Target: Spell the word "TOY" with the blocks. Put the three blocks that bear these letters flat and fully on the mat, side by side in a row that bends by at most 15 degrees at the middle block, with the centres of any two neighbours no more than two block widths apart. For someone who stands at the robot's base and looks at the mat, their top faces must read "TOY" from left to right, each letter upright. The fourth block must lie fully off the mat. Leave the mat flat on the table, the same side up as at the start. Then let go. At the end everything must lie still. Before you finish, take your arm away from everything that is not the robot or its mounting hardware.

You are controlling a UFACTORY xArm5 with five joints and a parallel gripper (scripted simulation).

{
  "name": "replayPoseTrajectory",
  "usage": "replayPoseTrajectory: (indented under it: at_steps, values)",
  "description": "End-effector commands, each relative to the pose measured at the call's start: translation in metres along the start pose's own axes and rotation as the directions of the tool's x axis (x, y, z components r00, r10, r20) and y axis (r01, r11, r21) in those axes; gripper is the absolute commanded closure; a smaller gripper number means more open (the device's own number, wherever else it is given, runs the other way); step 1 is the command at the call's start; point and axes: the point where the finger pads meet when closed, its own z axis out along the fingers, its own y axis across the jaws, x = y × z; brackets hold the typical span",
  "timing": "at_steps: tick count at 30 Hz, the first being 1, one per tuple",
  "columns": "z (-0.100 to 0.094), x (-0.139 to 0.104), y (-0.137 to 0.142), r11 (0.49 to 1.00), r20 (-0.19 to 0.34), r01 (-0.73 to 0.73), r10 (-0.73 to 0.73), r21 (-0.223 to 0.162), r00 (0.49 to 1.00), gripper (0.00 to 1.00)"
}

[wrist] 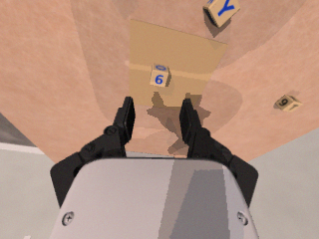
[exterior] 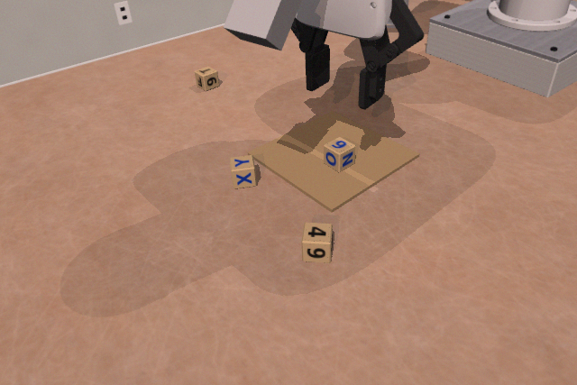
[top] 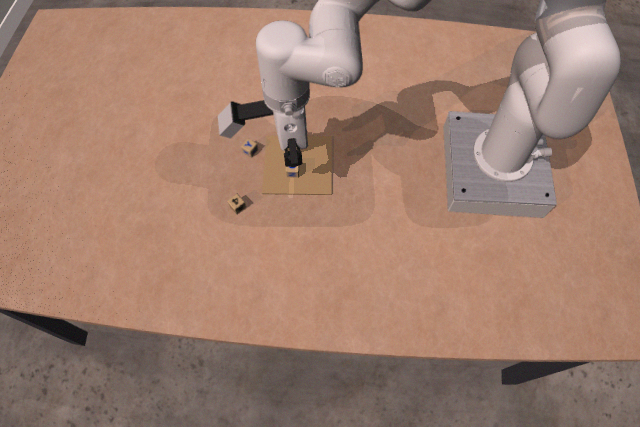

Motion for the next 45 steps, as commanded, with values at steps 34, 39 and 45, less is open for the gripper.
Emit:
replayPoseTrajectory:
  at_steps: [34, 39, 45]
  values:
    - [-0.0004, 0.0012, 0.0001, 1.000, -0.003, 0.000, 0.000, 0.000, 1.000, 0.37]
    - [0.0019, 0.0011, 0.0000, 1.000, -0.003, 0.000, 0.000, 0.000, 1.000, 0.37]
    - [0.0052, 0.0010, -0.0001, 1.000, -0.003, 0.000, 0.000, 0.000, 1.000, 0.37]
